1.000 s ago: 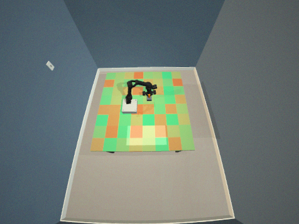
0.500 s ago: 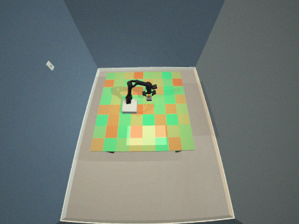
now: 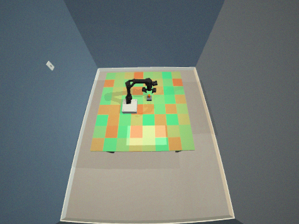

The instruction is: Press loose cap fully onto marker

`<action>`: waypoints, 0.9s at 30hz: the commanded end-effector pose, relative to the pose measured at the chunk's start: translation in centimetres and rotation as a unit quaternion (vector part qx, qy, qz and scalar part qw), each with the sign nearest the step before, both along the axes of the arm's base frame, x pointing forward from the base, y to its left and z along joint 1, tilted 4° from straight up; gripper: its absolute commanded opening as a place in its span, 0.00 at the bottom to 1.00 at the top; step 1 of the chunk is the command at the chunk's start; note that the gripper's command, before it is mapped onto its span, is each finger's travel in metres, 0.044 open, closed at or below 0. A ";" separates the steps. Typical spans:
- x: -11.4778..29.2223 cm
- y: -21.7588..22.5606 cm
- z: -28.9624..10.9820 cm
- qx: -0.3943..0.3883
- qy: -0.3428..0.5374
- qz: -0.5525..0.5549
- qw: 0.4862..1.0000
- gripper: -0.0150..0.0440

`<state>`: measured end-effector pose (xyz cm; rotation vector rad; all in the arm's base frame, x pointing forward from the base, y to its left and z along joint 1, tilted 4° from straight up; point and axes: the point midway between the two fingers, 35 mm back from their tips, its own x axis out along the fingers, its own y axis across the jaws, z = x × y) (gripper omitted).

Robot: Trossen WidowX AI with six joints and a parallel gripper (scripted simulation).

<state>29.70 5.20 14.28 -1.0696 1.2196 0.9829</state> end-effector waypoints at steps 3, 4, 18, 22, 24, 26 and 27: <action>-0.1 -0.1 -0.3 0.026 0.005 -0.262 0.965 0.60; -0.1 -0.1 -0.4 0.030 0.006 -0.309 0.951 0.56; -0.1 -0.3 -0.8 0.066 0.010 -0.667 0.742 0.25; -0.1 -0.3 -0.8 0.066 0.010 -0.667 0.742 0.25; -0.1 -0.3 -0.8 0.066 0.010 -0.667 0.742 0.25; -0.1 -0.3 -0.8 0.066 0.010 -0.667 0.742 0.25; -0.1 -0.3 -0.8 0.066 0.010 -0.667 0.742 0.25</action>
